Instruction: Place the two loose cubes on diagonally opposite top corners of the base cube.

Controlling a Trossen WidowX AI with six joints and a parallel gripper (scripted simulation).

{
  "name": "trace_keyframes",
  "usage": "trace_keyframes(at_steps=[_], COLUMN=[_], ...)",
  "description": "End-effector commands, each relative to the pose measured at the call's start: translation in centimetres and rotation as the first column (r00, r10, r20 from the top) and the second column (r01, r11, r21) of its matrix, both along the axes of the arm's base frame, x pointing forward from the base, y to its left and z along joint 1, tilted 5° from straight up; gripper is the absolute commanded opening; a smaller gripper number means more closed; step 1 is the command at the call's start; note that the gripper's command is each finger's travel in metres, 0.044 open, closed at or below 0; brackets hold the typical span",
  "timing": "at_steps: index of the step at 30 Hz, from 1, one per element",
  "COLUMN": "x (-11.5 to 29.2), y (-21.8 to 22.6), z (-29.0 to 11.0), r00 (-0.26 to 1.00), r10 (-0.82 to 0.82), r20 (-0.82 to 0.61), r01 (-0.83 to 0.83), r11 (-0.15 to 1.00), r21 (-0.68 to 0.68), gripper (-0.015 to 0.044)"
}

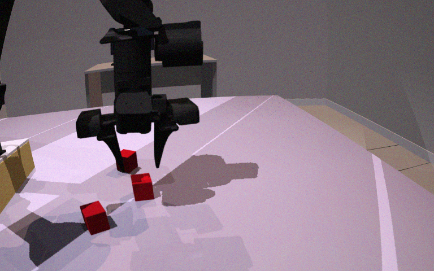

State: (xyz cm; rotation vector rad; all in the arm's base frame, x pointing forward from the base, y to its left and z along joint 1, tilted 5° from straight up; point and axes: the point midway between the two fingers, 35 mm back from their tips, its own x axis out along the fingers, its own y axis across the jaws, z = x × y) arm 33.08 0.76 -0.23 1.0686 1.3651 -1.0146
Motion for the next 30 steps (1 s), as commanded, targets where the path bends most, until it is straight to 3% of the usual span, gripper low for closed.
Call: trace_keyframes(at_steps=[1, 19, 25, 30], x=[-0.1, -0.2, -0.2, -0.2], y=[0.1, 0.3, 0.3, 0.3], z=[-0.7, -3.4, -3.4, -3.3], r00=[1.0, 1.0, 1.0, 1.0], r10=[-0.006, -0.006, -0.006, -0.006], r20=[-0.006, -0.007, -0.007, -0.007], r01=[0.006, 0.006, 0.006, 0.006], r11=[1.0, 1.0, 1.0, 1.0], r21=[0.004, 0.004, 0.004, 0.004], gripper=[0.0265, 0.0265, 0.0108, 0.0105])
